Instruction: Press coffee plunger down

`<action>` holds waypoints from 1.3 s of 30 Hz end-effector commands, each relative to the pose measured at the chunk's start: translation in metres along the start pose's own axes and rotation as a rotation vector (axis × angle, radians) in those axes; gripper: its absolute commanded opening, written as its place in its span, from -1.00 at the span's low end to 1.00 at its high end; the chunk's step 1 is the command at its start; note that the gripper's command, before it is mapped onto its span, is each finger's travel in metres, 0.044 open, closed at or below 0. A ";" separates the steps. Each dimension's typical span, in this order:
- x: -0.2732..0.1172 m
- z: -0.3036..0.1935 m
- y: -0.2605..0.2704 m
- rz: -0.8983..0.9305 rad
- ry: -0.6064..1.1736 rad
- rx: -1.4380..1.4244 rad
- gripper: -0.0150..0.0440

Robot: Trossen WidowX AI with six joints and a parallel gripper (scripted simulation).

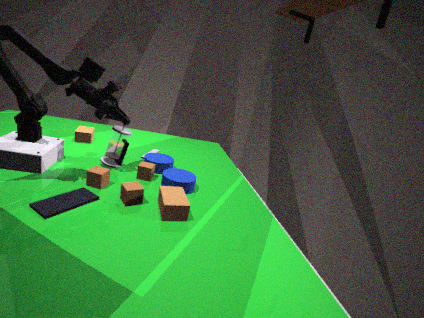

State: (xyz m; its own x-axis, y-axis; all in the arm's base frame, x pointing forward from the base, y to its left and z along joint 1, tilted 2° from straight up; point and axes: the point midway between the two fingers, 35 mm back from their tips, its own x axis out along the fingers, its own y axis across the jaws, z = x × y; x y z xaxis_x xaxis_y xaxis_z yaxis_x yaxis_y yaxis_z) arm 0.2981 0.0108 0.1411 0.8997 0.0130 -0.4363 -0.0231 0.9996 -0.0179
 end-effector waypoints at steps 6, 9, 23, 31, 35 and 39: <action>0.005 -0.009 0.000 0.000 0.037 -0.011 -0.08; 0.005 -0.009 0.000 0.000 0.037 -0.011 -0.08; 0.007 -0.007 0.000 0.000 0.036 -0.011 -0.08; 0.009 -0.006 0.000 0.000 0.036 -0.011 -0.08; 0.007 -0.001 0.000 0.000 0.015 -0.002 -0.08; 0.007 -0.001 0.000 0.000 0.015 -0.002 -0.08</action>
State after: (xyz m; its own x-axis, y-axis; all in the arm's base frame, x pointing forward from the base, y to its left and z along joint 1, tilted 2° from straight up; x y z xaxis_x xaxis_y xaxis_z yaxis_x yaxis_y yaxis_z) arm 0.3043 0.0109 0.1381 0.8941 0.0123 -0.4477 -0.0236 0.9995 -0.0196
